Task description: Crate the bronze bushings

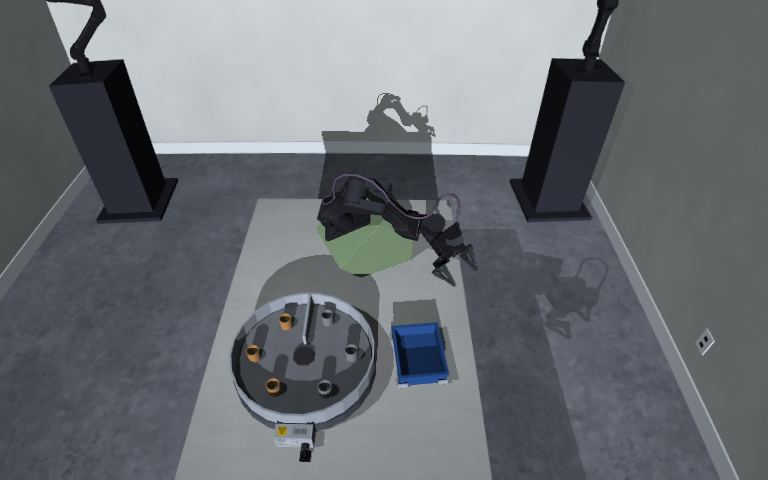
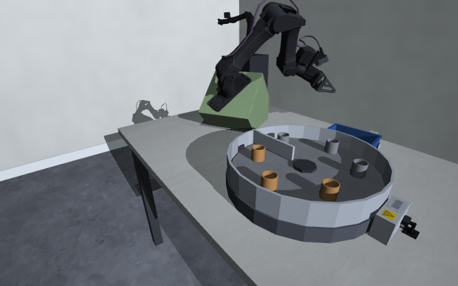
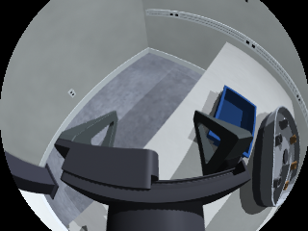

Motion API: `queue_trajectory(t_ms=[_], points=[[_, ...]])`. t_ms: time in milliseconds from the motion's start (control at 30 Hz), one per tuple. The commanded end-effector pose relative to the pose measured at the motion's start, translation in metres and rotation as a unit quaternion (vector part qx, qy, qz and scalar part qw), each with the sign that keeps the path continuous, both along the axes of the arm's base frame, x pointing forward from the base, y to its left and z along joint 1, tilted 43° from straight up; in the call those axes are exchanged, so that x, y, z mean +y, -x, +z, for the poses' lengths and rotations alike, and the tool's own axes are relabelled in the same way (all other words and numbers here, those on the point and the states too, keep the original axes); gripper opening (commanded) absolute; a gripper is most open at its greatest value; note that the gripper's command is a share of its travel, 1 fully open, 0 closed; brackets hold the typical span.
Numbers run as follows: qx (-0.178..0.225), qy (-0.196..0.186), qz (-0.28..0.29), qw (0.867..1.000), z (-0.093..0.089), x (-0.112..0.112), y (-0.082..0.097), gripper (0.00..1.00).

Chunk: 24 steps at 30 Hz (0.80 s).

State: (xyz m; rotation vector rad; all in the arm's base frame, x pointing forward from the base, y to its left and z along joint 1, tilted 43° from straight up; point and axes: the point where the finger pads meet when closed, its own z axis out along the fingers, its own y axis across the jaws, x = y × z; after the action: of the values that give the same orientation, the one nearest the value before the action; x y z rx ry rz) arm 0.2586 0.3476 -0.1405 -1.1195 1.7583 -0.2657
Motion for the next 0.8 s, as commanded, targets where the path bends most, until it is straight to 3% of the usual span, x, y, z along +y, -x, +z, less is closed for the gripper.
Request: queue_trajectory(t_ms=[0, 567, 767], points=[[-0.003, -0.009, 0.004, 1.0, 0.005, 0.006, 0.001, 1.0], [-0.003, -0.009, 0.003, 1.0, 0.005, 0.006, 0.001, 1.0], [-0.003, -0.022, -0.013, 1.0, 0.018, 0.013, -0.014, 1.0]])
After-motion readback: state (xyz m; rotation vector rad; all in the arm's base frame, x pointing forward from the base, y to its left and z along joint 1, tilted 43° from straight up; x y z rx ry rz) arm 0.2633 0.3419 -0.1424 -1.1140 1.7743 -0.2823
